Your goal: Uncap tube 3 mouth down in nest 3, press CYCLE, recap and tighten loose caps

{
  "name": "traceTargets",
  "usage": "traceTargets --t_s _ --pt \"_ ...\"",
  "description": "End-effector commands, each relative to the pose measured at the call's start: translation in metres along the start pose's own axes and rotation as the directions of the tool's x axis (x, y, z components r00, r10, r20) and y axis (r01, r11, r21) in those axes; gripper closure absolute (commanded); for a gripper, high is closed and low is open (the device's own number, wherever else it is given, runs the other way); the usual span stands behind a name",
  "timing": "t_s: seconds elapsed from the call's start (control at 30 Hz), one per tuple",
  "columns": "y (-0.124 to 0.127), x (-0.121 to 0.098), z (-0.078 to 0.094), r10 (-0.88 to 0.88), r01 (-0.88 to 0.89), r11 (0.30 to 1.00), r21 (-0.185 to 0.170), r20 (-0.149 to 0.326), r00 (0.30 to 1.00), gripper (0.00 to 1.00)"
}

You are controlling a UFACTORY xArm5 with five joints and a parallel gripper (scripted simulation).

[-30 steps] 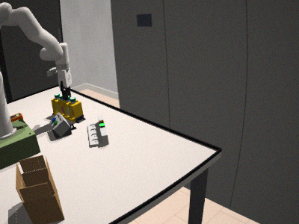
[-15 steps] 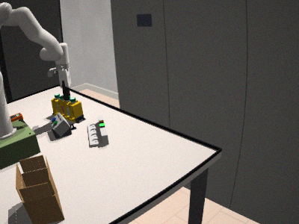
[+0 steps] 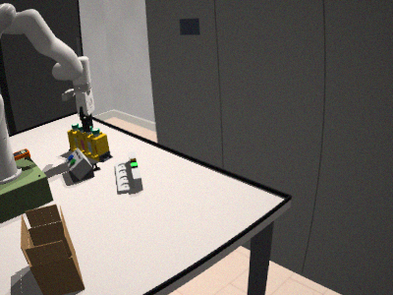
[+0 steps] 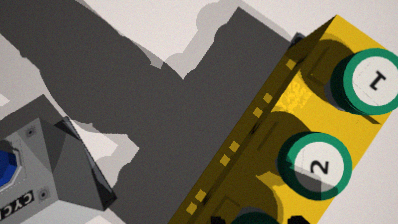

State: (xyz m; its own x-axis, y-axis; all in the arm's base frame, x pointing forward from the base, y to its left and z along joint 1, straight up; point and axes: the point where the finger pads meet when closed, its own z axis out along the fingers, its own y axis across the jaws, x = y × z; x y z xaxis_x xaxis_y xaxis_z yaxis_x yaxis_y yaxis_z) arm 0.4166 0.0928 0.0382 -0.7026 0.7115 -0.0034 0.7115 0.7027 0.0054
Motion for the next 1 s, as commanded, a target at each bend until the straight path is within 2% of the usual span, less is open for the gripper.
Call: traceTargets --t_s 0.0,0.13,0.27,0.33,0.57,0.83,0.97 --pt "0.0009 -0.0006 -0.0007 0.222 -0.222 0.975 -0.001 0.004 0.975 1.0" --pt "0.0009 -0.0006 -0.0005 0.412 -0.412 0.911 -0.002 0.004 0.911 1.0" --pt "0.0009 -0.0006 -0.0004 0.585 -0.584 0.811 -0.003 0.004 0.811 1.0" --pt "0.0009 -0.0006 -0.0004 0.585 -0.584 0.811 -0.003 0.004 0.811 1.0" --pt "0.0009 -0.0006 -0.0001 0.827 -0.827 0.562 -0.004 0.002 0.562 1.0" --pt "0.0009 -0.0006 0.0003 0.981 -0.981 0.195 -0.005 0.001 0.195 1.0" --pt "0.0009 -0.0006 0.0003 0.985 -0.985 0.175 -0.005 0.0 0.175 1.0"
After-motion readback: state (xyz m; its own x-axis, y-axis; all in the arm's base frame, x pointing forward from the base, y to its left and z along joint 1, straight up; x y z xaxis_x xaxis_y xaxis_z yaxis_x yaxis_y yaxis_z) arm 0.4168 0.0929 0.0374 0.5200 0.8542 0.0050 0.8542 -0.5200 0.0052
